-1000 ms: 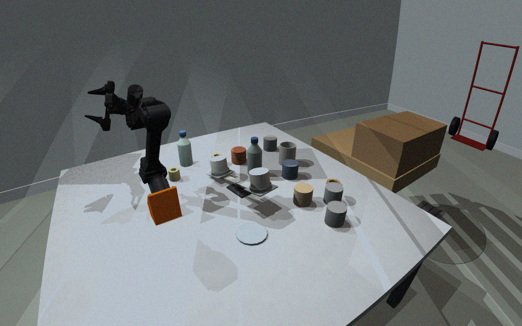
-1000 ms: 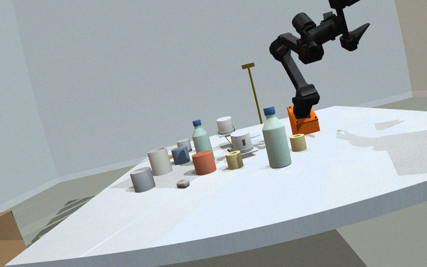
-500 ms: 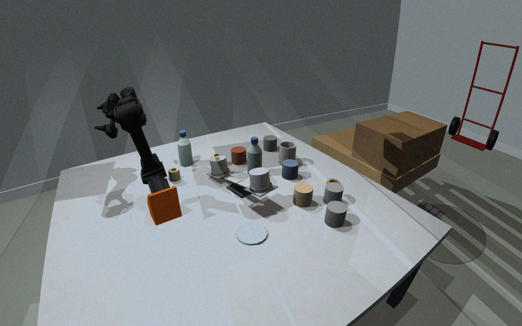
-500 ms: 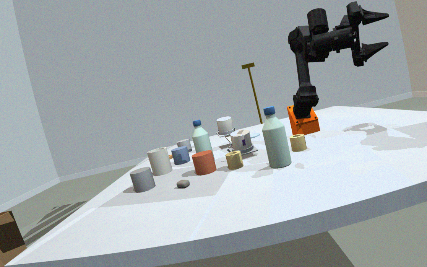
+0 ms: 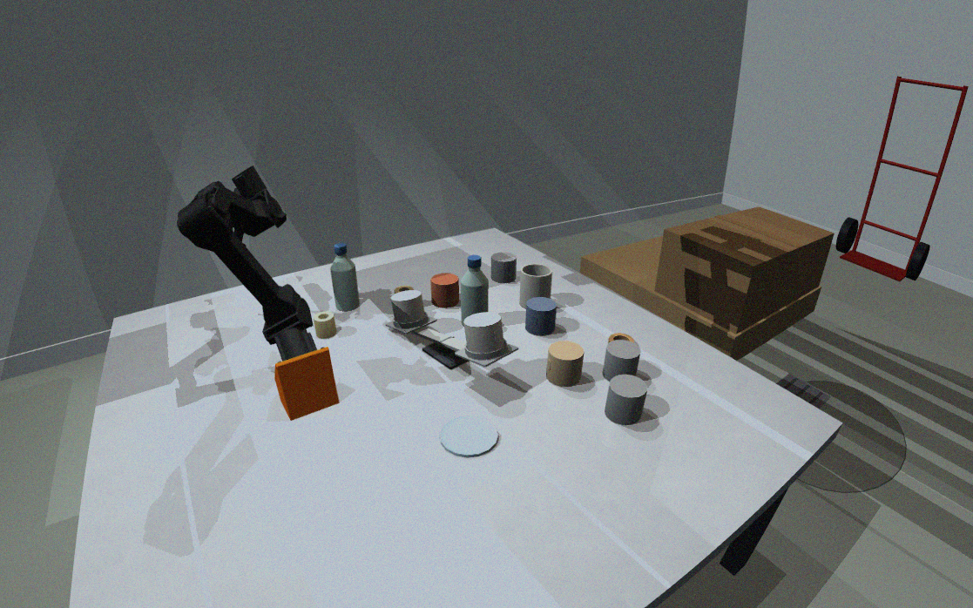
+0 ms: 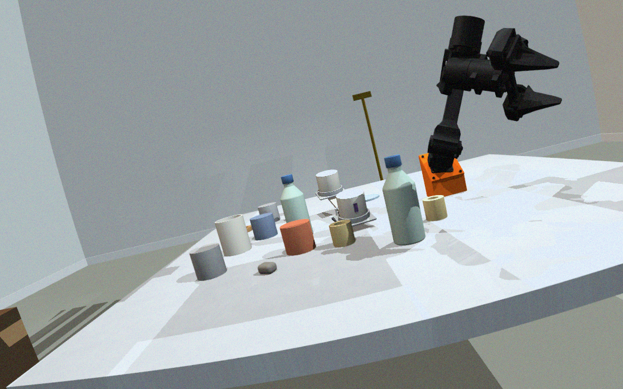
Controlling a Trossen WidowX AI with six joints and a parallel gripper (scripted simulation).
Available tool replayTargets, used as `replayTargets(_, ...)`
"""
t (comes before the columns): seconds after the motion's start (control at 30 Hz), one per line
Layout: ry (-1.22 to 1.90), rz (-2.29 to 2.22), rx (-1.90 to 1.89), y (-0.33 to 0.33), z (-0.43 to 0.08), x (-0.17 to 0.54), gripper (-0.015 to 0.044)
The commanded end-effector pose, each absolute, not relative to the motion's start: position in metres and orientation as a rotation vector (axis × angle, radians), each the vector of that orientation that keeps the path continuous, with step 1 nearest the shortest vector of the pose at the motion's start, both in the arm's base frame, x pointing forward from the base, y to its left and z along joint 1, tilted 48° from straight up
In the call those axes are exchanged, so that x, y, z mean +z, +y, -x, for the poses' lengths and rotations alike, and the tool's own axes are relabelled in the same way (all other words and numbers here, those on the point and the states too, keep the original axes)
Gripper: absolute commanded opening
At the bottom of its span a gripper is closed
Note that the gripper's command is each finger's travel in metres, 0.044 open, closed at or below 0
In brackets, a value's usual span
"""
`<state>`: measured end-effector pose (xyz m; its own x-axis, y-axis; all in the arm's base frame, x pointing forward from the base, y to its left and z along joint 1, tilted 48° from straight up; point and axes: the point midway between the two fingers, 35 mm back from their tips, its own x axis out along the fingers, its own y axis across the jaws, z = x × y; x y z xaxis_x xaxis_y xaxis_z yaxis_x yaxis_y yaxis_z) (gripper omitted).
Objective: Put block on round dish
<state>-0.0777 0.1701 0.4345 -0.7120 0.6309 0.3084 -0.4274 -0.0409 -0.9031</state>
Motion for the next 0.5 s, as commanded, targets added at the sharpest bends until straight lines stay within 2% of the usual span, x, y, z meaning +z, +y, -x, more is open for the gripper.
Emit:
replayTargets(0.0,-1.397,0.283,1.802,0.19,0.056,0.434,0.044)
replayTargets(0.47,-0.944,0.475,1.608,0.239,-0.054,0.415,0.044)
